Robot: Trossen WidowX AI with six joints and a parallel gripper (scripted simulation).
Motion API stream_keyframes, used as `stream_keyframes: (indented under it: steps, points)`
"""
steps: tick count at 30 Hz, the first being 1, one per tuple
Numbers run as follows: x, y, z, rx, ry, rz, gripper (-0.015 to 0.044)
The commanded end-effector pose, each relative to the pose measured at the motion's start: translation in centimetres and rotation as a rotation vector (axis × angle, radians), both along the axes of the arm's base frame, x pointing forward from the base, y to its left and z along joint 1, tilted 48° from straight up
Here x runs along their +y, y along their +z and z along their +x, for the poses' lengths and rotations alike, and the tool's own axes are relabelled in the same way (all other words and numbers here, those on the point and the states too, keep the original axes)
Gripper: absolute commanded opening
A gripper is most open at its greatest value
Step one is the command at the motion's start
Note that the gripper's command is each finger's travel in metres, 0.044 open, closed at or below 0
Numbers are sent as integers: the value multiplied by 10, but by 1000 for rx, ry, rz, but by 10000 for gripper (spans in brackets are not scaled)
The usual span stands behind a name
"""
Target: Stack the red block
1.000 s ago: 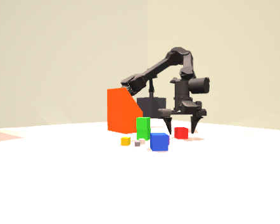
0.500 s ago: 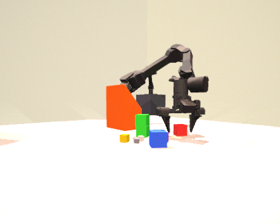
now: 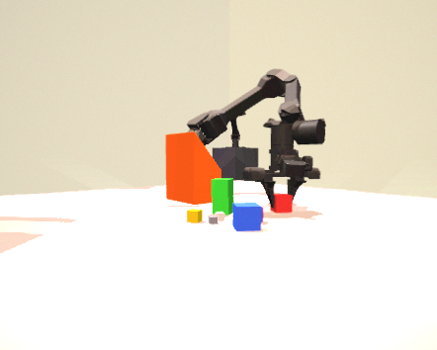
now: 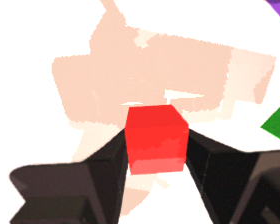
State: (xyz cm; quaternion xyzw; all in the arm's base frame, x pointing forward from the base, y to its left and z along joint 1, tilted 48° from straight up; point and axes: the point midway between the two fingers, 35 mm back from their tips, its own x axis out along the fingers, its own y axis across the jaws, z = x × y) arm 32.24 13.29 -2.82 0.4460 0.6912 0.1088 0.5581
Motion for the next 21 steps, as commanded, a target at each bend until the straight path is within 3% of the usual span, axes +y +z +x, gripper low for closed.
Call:
stream_keyframes:
  steps: [1, 3, 9, 21]
  points:
    - [1, 0, 0, 4, -2, 4, 164]
    - [1, 0, 0, 4, -2, 4, 150]
    - [-12, 11, 0, 3, -2, 2, 0]
    - [-60, 53, -1, 3, -2, -1, 0]
